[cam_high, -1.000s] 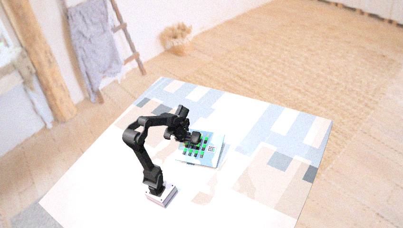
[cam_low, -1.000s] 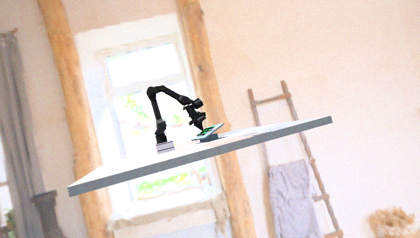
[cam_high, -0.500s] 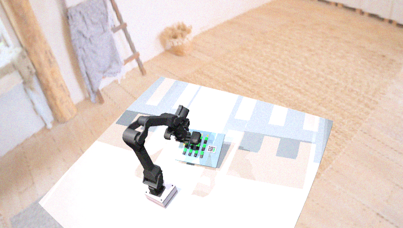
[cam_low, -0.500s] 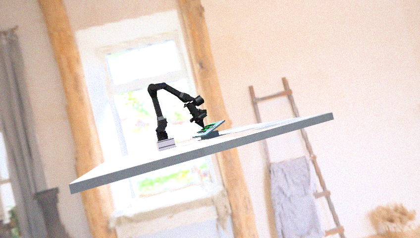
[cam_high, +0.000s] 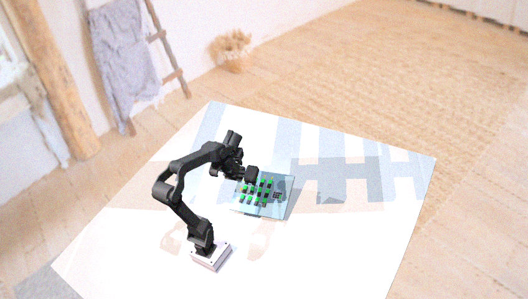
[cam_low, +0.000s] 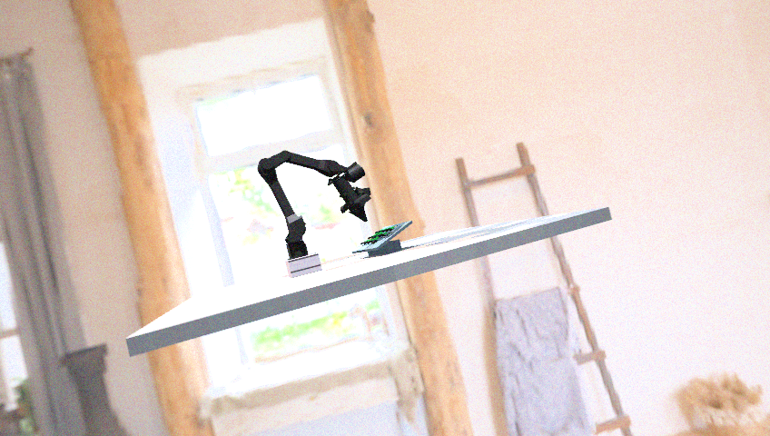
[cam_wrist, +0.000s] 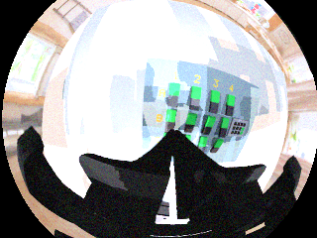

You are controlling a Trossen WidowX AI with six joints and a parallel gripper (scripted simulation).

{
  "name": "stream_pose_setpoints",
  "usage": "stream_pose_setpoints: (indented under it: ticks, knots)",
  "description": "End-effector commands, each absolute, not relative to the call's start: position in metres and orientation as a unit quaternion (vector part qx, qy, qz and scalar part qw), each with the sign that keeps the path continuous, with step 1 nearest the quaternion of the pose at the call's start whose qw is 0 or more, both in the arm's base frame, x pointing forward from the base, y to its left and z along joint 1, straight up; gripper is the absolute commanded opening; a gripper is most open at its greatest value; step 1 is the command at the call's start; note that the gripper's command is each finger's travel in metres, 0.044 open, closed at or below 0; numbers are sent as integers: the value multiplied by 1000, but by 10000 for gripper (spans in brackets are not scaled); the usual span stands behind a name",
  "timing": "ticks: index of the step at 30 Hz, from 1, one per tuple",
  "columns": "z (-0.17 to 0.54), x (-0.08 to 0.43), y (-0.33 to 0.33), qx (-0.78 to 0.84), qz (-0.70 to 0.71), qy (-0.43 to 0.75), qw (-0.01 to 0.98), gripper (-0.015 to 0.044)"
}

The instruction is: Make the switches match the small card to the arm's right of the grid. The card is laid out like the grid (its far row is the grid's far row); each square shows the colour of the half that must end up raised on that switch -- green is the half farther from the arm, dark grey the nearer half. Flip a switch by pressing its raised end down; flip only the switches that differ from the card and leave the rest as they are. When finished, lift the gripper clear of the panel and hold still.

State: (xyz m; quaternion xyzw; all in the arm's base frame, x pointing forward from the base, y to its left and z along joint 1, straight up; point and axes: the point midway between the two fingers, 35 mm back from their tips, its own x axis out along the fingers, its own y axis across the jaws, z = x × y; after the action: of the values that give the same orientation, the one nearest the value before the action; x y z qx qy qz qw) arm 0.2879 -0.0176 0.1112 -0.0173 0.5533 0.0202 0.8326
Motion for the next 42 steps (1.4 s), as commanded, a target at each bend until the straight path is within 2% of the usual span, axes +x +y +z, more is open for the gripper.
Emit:
stream_pose_setpoints:
  ticks: [1,6,13,42]
  knots:
    - [113,283,-19,-17,23,559,829,0]
    - [113,285,-49,-18,22,559,829,0]
    - [81,299,-49,-19,22,569,822,0]
    - [59,308,-48,-19,22,569,822,0]
